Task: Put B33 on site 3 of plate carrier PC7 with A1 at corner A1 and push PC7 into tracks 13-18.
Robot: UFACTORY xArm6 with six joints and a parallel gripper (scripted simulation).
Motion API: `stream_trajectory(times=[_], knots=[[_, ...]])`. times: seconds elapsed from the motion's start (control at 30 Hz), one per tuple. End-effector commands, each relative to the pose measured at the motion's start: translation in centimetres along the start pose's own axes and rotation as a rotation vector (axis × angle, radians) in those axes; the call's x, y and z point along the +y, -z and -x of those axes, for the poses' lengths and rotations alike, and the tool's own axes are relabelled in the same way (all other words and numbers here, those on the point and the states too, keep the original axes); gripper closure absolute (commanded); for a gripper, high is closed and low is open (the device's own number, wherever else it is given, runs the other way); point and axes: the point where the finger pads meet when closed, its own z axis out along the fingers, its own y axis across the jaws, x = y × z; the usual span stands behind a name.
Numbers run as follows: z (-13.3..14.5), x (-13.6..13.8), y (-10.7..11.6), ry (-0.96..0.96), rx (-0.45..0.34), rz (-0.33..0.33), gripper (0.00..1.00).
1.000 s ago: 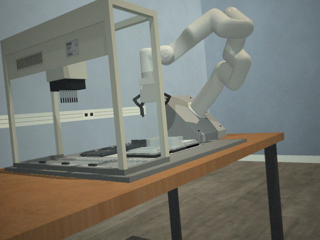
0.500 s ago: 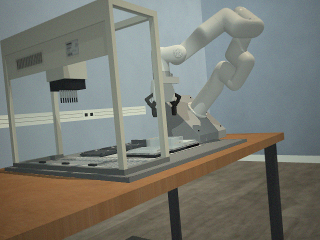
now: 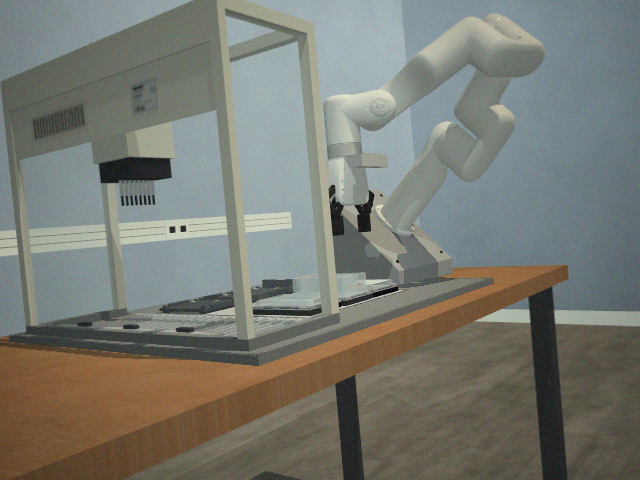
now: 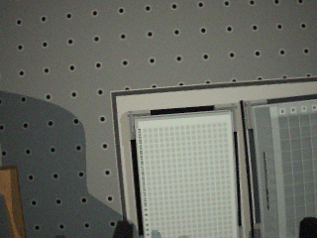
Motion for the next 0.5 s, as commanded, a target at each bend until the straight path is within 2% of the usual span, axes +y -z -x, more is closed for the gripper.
stream_trajectory(times=[0.0,0.47], knots=[[-0.4,-0.14,0.07,0.086,0.004,0.009,0.0],[-0.4,-0.14,-0.27,0.086,0.004,0.009,0.0]])
